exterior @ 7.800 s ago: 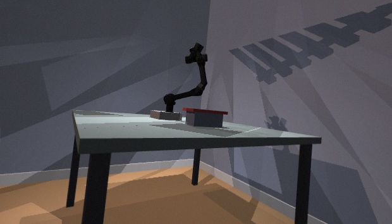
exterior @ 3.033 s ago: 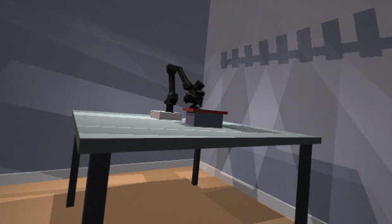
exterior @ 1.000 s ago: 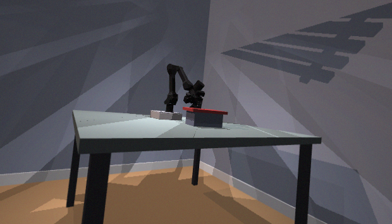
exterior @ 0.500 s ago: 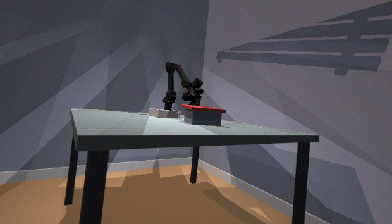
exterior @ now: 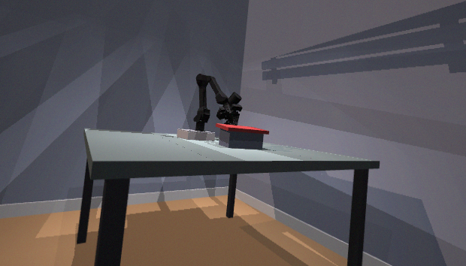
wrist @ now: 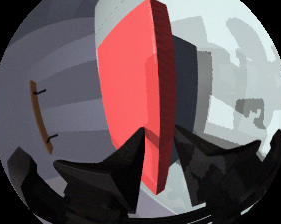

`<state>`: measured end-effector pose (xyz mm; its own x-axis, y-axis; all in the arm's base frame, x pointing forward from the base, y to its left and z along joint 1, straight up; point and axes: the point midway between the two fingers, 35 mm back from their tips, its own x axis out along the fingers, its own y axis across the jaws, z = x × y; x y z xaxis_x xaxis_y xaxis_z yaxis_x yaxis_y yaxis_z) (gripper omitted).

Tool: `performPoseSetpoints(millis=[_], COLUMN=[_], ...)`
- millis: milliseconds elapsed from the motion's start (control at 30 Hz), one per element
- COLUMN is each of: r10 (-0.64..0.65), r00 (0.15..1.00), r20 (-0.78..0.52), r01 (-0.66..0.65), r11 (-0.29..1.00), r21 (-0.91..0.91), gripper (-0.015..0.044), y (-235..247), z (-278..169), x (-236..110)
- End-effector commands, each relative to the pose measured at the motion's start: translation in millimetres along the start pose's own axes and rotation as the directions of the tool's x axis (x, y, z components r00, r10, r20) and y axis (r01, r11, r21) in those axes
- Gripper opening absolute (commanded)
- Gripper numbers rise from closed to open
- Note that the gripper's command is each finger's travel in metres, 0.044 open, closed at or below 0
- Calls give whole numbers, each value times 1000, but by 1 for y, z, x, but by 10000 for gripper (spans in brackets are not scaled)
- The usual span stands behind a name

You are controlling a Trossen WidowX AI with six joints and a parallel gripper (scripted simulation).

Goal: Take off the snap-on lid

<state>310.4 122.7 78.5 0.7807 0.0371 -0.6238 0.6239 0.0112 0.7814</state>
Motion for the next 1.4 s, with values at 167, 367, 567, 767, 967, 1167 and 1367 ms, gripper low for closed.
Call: performPoseSetpoints(millis=[167,367,567,767,967,1167,1367], r10=[0,0,1,1,1,1,1], r00=[1000,1000,1000,1000,1000,1000,1000], r20=[0,0,0,0,0,0,0], r01=[0,0,-1,-1,-1,-1,-1], r11=[1000,1000,1000,1000,1000,1000,1000], r21=[0,0,0,0,0,0,0], gripper=[0,0,0,0,0,0,0], y=[2,3,2,3,3,3,4], z=[0,0,0,0,0,0,0], x=[-1,-2,-1,-1,0,0,0])
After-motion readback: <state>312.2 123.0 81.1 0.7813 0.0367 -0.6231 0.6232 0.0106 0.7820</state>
